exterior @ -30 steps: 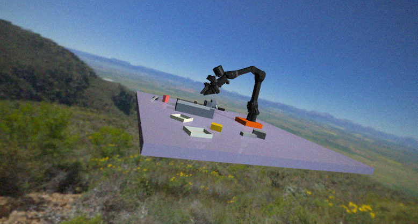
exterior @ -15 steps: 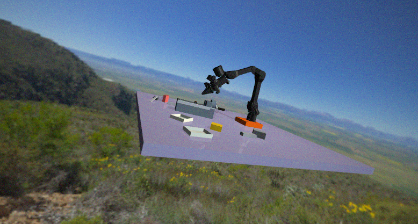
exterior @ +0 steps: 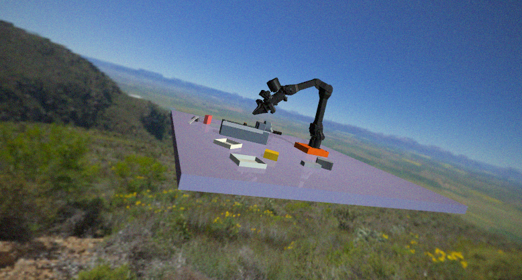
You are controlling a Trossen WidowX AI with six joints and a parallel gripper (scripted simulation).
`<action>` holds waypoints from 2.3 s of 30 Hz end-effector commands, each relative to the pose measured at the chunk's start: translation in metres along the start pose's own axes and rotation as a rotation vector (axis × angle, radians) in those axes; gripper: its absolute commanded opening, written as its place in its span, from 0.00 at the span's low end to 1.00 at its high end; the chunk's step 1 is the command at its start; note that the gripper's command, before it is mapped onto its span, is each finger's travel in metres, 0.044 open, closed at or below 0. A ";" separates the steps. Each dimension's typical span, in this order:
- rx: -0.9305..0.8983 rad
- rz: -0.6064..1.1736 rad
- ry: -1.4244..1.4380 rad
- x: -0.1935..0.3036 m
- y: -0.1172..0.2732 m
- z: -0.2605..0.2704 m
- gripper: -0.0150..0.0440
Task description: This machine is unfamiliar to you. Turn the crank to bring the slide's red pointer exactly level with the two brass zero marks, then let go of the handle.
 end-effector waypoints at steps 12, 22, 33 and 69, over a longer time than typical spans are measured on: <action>0.000 0.000 0.000 0.000 0.000 0.000 0.97; 0.000 0.000 0.000 0.000 0.000 0.000 0.64; 0.000 0.000 0.000 0.000 0.000 0.000 0.25; 0.000 0.000 0.000 0.000 0.000 0.000 0.87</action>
Point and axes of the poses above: the point midway between the two fingers, 35 mm back from their tips, its own y axis back along the fingers, its own z axis across the jaws, x = y × z, the point moved 8 cm from there along y, back along the fingers, and after that the axes turned 7 degrees about -y, right-handed, at the moved point
